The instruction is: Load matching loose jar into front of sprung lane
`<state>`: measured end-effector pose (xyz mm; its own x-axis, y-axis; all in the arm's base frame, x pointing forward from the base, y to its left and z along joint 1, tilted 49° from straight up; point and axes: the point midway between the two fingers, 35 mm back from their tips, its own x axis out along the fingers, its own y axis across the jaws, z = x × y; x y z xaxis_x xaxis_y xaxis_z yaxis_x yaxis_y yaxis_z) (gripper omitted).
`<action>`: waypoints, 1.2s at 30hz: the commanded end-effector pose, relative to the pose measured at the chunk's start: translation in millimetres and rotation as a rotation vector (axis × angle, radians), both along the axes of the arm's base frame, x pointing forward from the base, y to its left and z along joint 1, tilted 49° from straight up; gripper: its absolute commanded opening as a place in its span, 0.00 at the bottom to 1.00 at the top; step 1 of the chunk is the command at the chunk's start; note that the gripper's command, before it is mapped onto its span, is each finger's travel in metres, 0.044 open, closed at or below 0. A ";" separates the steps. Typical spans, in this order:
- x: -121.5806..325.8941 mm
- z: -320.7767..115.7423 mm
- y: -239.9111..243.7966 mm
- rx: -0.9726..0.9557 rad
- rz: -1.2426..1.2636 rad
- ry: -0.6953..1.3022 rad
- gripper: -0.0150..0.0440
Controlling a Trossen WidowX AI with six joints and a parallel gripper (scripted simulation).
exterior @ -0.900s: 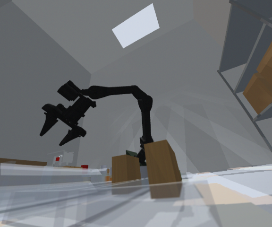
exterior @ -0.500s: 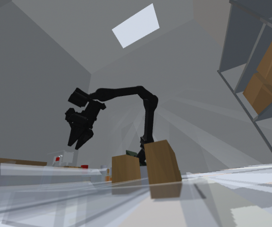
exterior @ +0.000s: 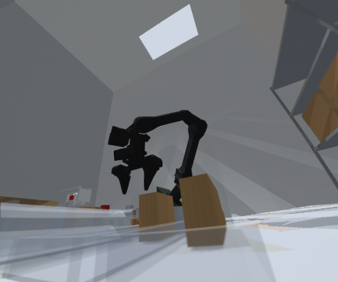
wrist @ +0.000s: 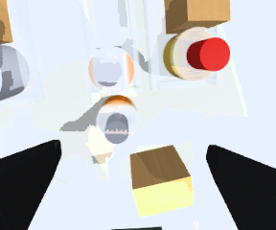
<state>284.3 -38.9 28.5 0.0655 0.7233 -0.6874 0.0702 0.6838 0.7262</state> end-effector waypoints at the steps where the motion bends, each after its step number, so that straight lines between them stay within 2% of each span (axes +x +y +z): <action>1: -9.0 4.1 9.4 0.030 0.058 -0.048 1.00; 5: -7.8 6.8 11.7 0.030 0.058 -0.048 1.00; 20: -5.5 -27.5 50.6 0.032 0.058 -0.049 1.00; 36: -4.0 -41.4 66.1 0.032 0.058 -0.049 1.00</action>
